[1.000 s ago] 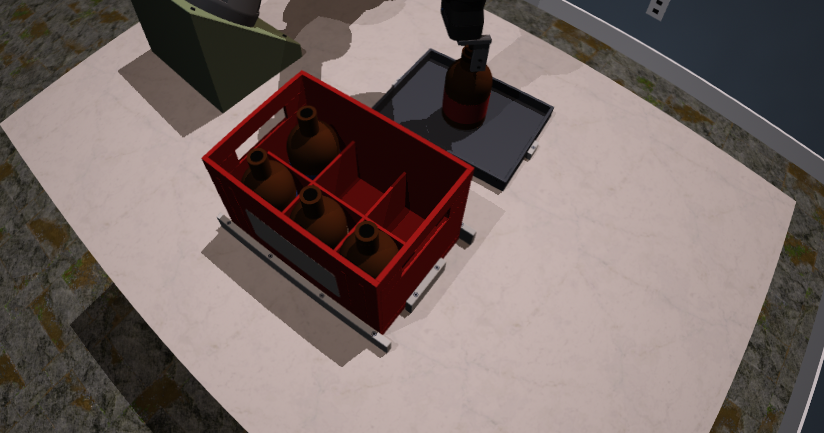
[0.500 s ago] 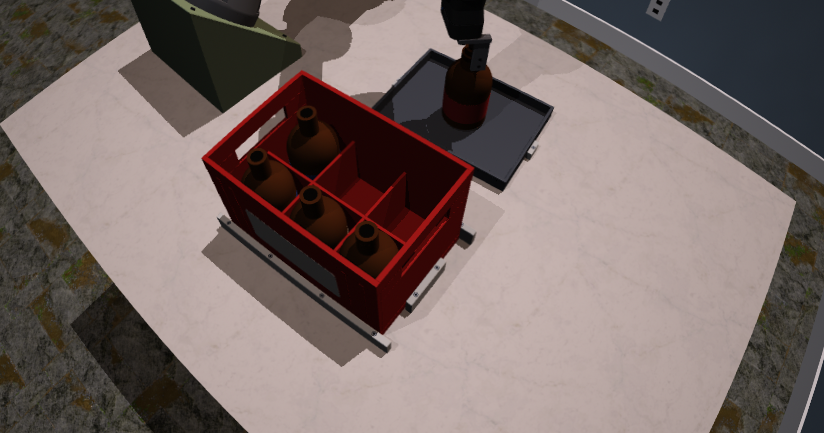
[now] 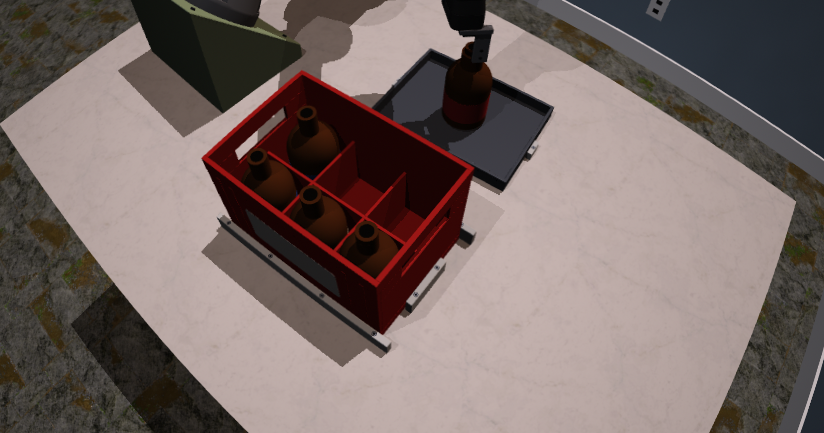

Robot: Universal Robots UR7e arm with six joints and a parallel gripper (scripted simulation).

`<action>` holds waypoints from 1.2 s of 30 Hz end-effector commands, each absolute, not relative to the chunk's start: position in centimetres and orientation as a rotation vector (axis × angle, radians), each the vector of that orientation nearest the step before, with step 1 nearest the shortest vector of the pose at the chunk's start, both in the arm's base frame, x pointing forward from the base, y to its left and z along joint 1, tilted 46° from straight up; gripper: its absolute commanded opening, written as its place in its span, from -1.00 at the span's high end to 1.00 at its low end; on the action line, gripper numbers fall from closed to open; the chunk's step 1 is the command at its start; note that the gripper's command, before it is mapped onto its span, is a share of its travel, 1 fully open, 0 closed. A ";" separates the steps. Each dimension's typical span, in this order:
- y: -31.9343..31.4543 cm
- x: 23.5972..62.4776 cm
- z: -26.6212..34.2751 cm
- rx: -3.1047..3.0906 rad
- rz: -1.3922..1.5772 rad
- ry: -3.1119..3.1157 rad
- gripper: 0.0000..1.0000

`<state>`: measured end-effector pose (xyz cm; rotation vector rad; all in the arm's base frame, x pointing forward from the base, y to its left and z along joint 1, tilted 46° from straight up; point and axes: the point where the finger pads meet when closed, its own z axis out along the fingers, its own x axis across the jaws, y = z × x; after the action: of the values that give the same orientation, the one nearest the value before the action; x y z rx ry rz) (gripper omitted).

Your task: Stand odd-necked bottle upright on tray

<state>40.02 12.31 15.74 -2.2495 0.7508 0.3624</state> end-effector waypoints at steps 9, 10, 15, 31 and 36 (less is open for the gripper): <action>10.5 40.1 17.5 -2.249 0.361 0.751 -1.00; 10.3 40.1 17.7 -2.249 0.361 0.751 -1.00; 9.3 40.2 18.6 -2.249 0.361 0.751 -1.00; 7.7 40.3 20.2 -2.249 0.361 0.751 -1.00; 7.6 40.3 20.4 -2.249 0.361 0.751 -1.00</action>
<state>40.24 7.67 20.26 -2.2494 0.7506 0.3624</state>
